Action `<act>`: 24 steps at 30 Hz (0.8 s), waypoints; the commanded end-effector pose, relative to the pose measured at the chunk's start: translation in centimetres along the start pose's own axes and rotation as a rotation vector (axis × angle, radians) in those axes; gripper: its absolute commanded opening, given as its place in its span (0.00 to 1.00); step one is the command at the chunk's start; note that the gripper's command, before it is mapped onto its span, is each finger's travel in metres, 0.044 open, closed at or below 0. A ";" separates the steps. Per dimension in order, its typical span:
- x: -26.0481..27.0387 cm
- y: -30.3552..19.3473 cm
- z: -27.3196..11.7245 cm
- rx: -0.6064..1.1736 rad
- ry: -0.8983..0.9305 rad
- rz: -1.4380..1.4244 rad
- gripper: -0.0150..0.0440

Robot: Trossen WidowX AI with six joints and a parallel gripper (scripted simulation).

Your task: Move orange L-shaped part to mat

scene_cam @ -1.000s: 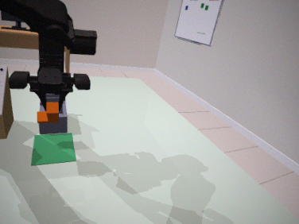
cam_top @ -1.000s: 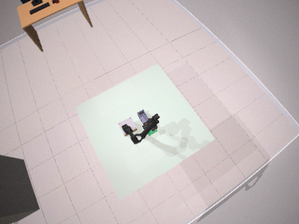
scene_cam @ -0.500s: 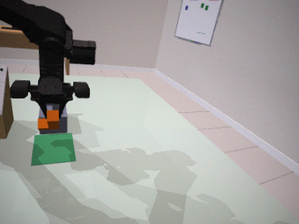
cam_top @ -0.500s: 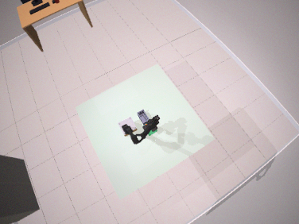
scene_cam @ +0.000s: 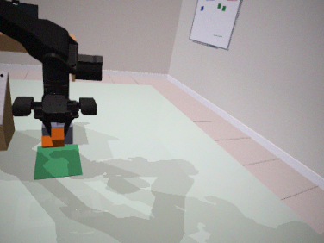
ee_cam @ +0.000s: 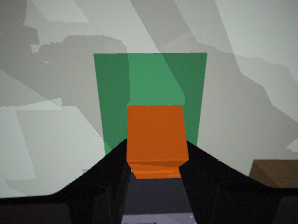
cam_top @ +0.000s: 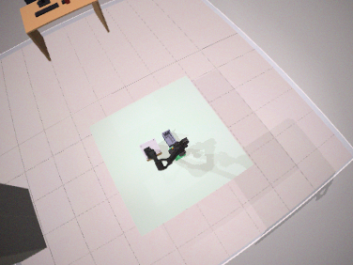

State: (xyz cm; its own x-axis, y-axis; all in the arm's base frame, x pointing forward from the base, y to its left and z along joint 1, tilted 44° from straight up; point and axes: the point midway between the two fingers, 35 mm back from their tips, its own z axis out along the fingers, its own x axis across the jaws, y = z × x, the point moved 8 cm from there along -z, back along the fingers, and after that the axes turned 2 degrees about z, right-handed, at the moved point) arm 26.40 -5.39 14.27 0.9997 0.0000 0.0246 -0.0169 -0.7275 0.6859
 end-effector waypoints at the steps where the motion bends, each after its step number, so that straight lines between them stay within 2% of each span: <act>1: -0.1 0.0 0.8 -0.004 -0.004 -0.006 0.25; 24: -0.2 0.0 2.1 -0.005 -0.004 -0.006 0.25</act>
State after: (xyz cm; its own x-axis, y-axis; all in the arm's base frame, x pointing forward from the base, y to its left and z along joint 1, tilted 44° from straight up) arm 26.29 -6.78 12.80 0.9998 -0.0020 0.0206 -0.0156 -0.7253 0.6882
